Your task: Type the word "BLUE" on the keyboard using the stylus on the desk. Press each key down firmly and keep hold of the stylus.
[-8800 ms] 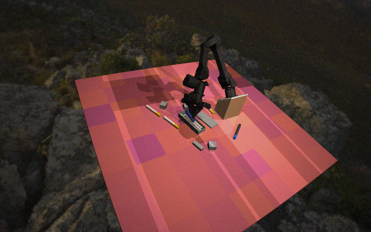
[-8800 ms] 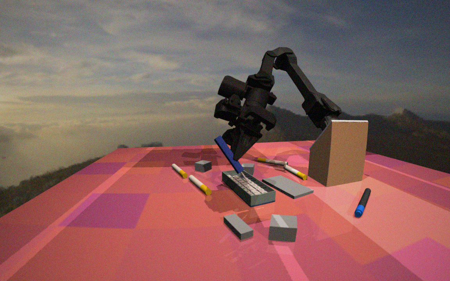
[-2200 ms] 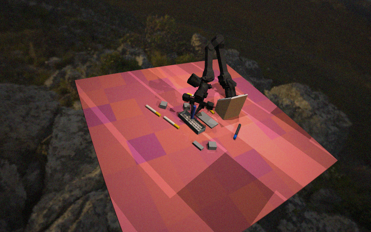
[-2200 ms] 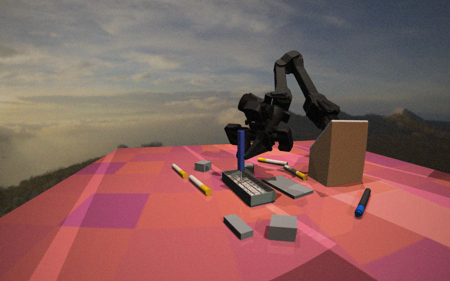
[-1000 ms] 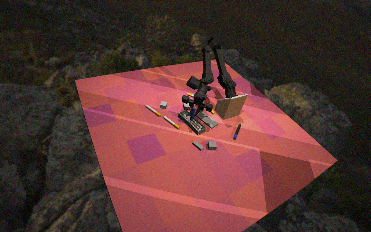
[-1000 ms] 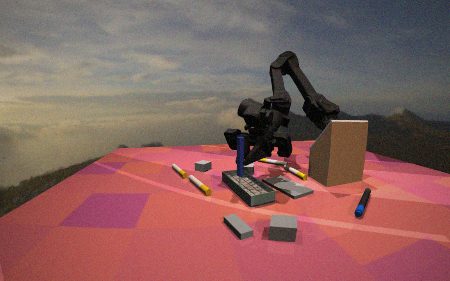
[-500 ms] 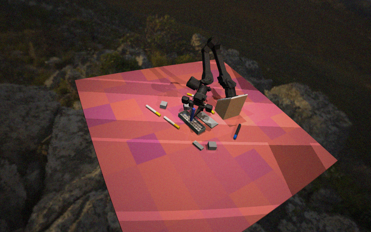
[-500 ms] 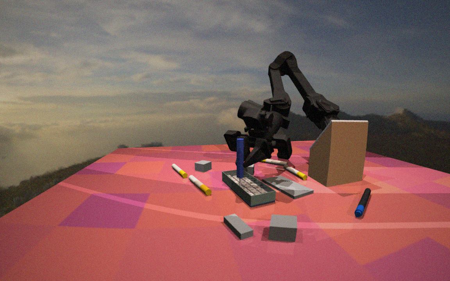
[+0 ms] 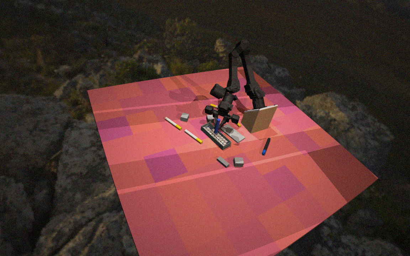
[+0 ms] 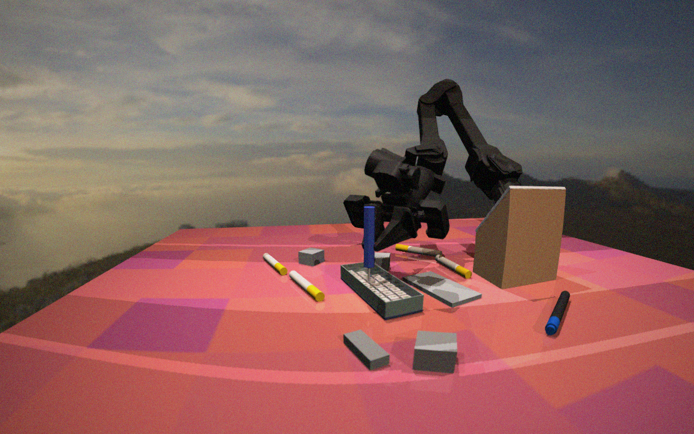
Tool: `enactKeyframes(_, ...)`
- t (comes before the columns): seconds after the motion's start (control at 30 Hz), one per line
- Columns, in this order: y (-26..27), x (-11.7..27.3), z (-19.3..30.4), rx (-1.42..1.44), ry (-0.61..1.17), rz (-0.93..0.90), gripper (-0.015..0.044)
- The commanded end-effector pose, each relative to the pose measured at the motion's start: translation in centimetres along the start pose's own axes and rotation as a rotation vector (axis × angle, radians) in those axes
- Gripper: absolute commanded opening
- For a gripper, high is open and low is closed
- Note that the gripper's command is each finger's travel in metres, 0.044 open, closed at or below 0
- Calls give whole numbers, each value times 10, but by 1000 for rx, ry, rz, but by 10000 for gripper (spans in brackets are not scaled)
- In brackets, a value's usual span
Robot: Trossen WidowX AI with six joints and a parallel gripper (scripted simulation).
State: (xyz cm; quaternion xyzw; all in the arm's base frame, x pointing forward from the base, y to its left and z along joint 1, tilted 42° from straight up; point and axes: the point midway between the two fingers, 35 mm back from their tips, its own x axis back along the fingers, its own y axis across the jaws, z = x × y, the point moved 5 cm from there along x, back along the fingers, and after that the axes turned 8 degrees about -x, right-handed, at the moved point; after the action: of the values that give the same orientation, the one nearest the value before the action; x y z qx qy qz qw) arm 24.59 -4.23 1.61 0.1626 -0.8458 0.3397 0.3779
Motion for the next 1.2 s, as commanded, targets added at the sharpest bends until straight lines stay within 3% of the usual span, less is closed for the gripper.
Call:
enactKeyframes(0.0,1,7,-13,-2,-2,2,81)
enactKeyframes(0.3,2,11,-19,3,-7,3,84)
enactKeyframes(0.5,2,11,-19,3,-7,3,44)
enactKeyframes(0.57,4,12,-19,2,-7,2,0)
enactKeyframes(1.17,37,29,-7,-3,-2,1,0)
